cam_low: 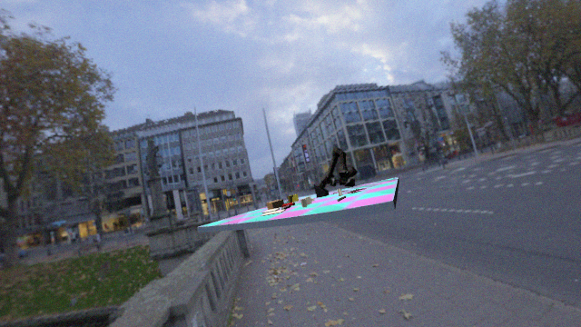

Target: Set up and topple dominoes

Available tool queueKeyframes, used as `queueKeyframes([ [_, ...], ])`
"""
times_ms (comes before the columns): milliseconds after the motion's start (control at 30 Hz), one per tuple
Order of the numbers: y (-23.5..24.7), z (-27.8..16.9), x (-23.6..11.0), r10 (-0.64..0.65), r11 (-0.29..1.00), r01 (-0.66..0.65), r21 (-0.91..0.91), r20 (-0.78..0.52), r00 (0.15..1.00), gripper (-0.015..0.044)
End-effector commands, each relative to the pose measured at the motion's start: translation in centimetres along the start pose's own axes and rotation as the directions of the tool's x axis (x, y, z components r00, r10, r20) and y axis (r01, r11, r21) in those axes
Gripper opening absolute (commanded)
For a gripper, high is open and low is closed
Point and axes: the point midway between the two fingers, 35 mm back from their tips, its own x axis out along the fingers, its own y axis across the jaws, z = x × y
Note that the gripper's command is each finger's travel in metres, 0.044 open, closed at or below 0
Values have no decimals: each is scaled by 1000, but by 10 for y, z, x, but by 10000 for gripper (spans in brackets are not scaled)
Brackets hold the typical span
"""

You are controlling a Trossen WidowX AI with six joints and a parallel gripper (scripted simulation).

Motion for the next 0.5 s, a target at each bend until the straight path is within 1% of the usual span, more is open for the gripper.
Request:
queueKeyframes([
  [0,-7,6,30,-59,989,33,-143,-185,981,440],
  [100,-21,5,43,-112,973,29,-229,-358,927,440],
  [200,-36,1,46,-152,960,-5,-279,-537,830,440],
  [267,-48,0,43,-173,958,-32,-287,-661,731,440],
  [333,-55,2,33,-157,967,-66,-244,-784,601,440],
  [400,-55,9,21,-88,984,-96,-152,-874,479,440],
  [467,-52,16,16,-27,990,-112,-81,-907,421,440],
])
